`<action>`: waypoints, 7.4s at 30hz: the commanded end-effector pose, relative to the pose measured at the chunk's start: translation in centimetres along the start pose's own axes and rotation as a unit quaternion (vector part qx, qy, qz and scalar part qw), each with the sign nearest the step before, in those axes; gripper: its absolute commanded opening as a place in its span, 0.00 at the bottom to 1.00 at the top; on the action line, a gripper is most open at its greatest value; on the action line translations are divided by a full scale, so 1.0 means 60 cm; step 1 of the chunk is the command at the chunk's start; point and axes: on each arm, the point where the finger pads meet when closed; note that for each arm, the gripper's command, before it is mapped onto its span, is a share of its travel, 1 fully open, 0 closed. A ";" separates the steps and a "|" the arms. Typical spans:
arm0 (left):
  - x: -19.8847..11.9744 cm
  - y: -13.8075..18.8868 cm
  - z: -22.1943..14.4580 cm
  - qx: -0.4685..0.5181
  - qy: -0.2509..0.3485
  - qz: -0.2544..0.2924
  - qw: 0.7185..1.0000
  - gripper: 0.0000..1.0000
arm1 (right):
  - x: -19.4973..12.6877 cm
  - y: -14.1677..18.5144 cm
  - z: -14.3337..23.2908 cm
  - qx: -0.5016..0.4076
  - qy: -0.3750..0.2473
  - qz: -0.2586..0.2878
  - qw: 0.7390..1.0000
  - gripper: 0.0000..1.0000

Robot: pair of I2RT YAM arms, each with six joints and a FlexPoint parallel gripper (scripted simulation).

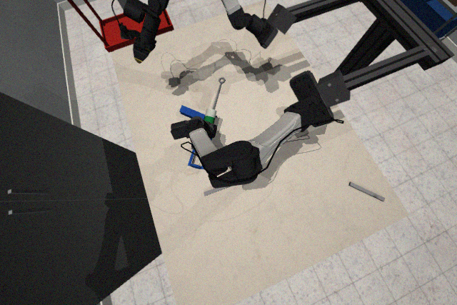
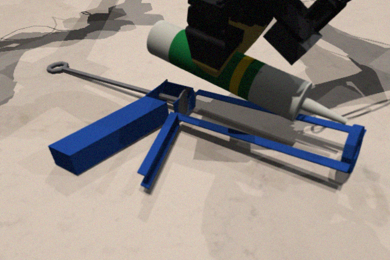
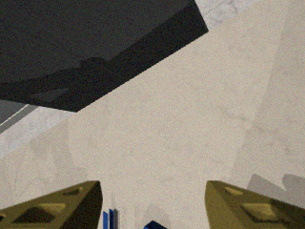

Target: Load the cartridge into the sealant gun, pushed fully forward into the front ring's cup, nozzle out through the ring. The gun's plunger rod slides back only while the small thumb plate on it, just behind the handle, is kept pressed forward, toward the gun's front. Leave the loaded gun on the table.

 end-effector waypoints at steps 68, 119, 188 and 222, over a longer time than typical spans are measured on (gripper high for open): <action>-0.018 -0.043 -0.068 0.004 0.032 0.017 0.999 0.00 | -0.001 0.002 -0.001 0.005 0.000 0.002 1.000 0.52; 0.001 -0.057 -0.074 0.011 0.030 0.019 0.999 0.00 | -0.001 0.002 -0.001 0.005 0.000 0.002 1.000 0.52; -0.025 -0.085 -0.090 -0.001 0.041 0.019 0.999 0.00 | -0.001 0.002 -0.001 0.005 0.000 0.002 1.000 0.52; 0.005 -0.078 -0.079 0.008 0.028 -0.009 1.000 0.00 | -0.001 0.002 -0.001 0.005 0.000 0.002 1.000 0.52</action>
Point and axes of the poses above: on each arm, the point where the finger pads meet when closed, its own x axis out along the fingers, its own z axis across the jaws, y = z × x, and after that the axes turned 14 degrees about -x, right-handed
